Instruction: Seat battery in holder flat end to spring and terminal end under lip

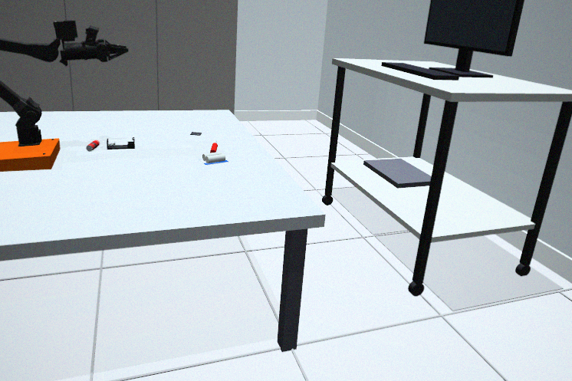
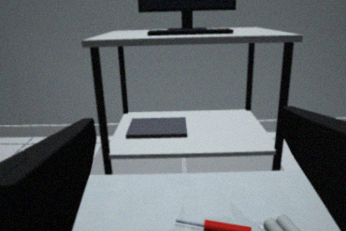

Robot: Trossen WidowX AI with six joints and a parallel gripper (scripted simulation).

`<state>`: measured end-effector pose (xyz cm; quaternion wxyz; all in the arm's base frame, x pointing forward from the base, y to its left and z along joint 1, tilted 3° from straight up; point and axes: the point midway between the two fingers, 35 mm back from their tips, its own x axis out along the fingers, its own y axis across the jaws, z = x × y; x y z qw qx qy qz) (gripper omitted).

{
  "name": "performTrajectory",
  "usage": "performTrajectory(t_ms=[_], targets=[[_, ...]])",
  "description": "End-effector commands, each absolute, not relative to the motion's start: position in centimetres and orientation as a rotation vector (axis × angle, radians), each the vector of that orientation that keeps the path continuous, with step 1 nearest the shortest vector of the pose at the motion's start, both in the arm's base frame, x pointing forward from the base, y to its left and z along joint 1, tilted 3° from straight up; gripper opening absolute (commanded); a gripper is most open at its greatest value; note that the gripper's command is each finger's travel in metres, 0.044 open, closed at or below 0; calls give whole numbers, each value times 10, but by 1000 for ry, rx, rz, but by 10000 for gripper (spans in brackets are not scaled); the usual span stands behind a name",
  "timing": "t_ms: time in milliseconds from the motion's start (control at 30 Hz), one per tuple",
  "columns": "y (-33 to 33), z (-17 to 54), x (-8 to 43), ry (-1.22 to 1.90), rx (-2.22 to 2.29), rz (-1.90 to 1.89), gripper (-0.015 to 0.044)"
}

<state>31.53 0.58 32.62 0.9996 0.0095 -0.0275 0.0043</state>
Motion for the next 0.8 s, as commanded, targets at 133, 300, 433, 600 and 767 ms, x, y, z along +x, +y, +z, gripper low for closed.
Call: performTrajectory(t_ms=[133, 300, 433, 600, 767], targets=[[13, 222, 331, 391, -305, 95, 269], [18, 124, 302, 841, -617, 345, 249], [20, 67, 251, 1168, -814, 671, 249], [20, 45, 207, 1361, -900, 960, 249], [20, 45, 207, 1361, -900, 960, 249]])
